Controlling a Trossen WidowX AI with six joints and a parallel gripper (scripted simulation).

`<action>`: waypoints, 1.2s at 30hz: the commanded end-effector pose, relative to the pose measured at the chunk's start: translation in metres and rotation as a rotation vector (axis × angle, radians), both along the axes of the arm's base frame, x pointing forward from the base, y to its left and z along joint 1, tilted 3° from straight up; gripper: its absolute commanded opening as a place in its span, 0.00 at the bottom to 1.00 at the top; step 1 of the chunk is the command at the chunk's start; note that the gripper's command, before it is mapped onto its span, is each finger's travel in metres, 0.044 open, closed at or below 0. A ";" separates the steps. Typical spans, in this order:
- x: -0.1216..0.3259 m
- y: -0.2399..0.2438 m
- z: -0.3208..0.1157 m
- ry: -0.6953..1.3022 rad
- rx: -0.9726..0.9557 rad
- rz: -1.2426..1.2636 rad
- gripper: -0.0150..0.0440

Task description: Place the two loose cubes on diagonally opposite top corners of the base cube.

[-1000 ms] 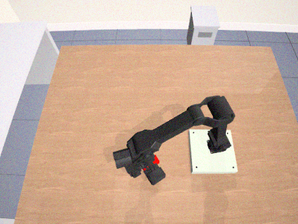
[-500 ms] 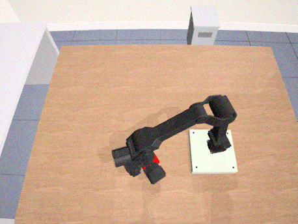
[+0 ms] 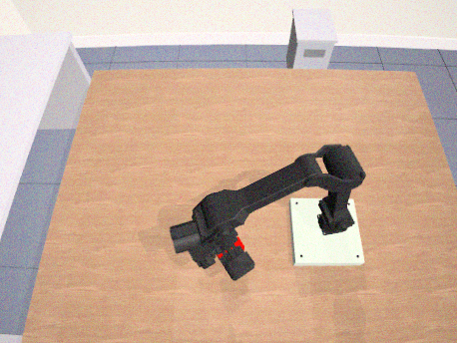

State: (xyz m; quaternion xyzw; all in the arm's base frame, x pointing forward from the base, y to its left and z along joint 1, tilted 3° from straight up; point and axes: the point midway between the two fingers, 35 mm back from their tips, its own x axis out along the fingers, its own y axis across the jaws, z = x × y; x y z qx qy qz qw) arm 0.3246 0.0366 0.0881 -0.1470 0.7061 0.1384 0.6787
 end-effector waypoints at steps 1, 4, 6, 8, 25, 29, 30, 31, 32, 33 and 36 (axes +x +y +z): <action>0.000 0.000 0.008 -0.006 0.001 -0.003 0.60; 0.001 0.000 0.012 -0.006 0.001 -0.003 0.60; 0.001 0.000 0.015 -0.006 0.001 -0.003 0.60; 0.001 0.001 0.018 -0.006 0.001 -0.003 0.60; 0.000 0.011 0.025 -0.004 0.002 0.001 0.93; -0.018 0.068 0.025 -0.003 0.007 0.001 0.93; -0.024 0.083 0.026 -0.003 0.008 0.001 0.93; -0.031 0.097 0.026 -0.002 0.009 0.001 0.93; -0.037 0.108 0.026 -0.001 0.010 0.001 0.93; -0.041 0.114 0.026 -0.001 0.010 0.001 0.93; -0.042 0.117 0.026 -0.001 0.010 0.001 0.93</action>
